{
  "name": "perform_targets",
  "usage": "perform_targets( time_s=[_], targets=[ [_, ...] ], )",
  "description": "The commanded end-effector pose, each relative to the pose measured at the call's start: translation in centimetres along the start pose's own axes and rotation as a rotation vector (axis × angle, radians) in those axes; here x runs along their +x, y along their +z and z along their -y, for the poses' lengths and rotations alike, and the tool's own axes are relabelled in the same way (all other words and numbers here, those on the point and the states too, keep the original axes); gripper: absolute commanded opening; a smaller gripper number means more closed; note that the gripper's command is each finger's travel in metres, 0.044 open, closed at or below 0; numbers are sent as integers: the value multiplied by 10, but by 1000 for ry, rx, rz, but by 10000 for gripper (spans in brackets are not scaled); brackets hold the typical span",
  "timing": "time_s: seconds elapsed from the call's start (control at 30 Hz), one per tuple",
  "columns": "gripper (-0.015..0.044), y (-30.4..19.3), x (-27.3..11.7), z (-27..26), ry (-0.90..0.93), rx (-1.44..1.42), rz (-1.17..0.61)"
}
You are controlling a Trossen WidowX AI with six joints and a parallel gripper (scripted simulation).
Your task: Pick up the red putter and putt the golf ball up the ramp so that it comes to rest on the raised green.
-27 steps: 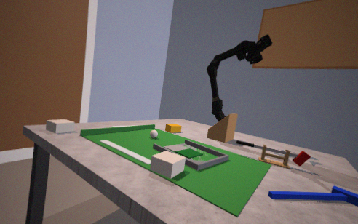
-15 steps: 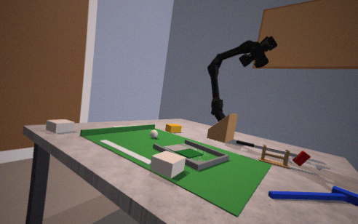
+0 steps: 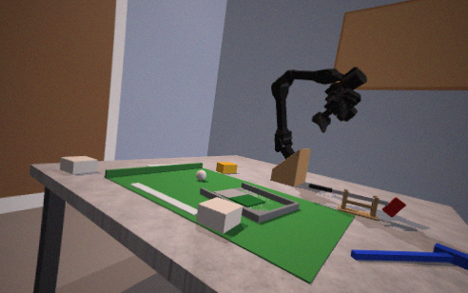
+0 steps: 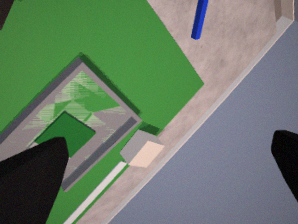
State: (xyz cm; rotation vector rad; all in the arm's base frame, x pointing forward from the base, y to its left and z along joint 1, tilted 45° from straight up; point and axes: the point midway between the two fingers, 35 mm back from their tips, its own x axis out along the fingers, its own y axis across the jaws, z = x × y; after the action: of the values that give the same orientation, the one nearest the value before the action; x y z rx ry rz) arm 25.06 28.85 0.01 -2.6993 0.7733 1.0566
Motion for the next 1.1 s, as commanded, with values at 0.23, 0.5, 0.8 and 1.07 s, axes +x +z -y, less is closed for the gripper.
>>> perform_targets(
  time_s=[0.23, 0.5, 0.8, 1.07],
  targets=[
    [440, 41, 120, -87, 457, 512, 319],
    [440, 54, 139, -119, 606, 680, 393],
    [440, 62, 158, -132, 606, 680, 391],
    [440, 70, 176, -145, 606, 680, 390]
  ],
)
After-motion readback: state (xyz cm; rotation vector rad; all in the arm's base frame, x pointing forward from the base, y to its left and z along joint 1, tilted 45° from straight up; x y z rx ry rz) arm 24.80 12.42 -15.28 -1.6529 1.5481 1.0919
